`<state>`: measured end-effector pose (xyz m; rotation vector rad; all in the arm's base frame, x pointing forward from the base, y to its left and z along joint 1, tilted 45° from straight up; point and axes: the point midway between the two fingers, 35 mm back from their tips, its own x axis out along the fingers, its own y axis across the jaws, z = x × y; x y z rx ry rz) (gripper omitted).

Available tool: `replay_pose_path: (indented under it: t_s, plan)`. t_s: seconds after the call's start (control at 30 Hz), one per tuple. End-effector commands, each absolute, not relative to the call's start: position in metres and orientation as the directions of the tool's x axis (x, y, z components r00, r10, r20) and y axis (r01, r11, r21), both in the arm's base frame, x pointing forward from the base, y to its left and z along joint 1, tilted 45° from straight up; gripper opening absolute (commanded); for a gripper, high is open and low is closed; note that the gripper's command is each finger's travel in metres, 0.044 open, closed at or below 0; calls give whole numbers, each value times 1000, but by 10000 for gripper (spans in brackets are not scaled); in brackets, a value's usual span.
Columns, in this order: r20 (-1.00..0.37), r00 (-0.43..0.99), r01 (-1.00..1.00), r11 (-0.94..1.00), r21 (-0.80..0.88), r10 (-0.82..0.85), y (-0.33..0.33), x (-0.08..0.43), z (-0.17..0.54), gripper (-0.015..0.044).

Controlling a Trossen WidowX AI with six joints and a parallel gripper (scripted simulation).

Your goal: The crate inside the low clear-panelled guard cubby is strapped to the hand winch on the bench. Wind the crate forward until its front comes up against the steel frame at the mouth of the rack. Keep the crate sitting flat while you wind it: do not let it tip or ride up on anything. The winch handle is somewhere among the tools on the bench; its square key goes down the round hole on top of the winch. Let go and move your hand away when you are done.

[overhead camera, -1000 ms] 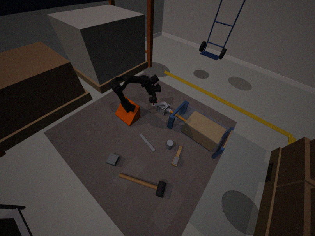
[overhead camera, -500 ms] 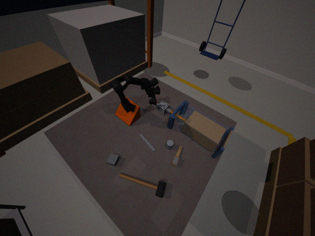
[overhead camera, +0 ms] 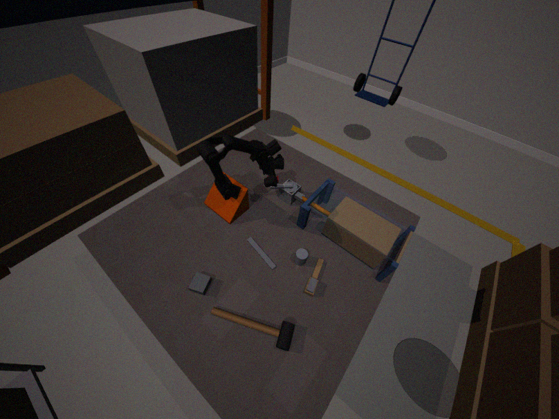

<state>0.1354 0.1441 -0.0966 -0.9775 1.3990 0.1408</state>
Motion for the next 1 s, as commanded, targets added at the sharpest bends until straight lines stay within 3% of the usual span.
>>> replay_pose_path:
  t_s: [0.0,0.3,0.97]
  plan:
    - [-863,231,-613,621,-488,-450,145,136,-96,230]
    - [-863,231,-613,621,-488,-450,145,136,-96,0]
    - [-859,233,-617,614,-493,-456,140,136,-97,0]
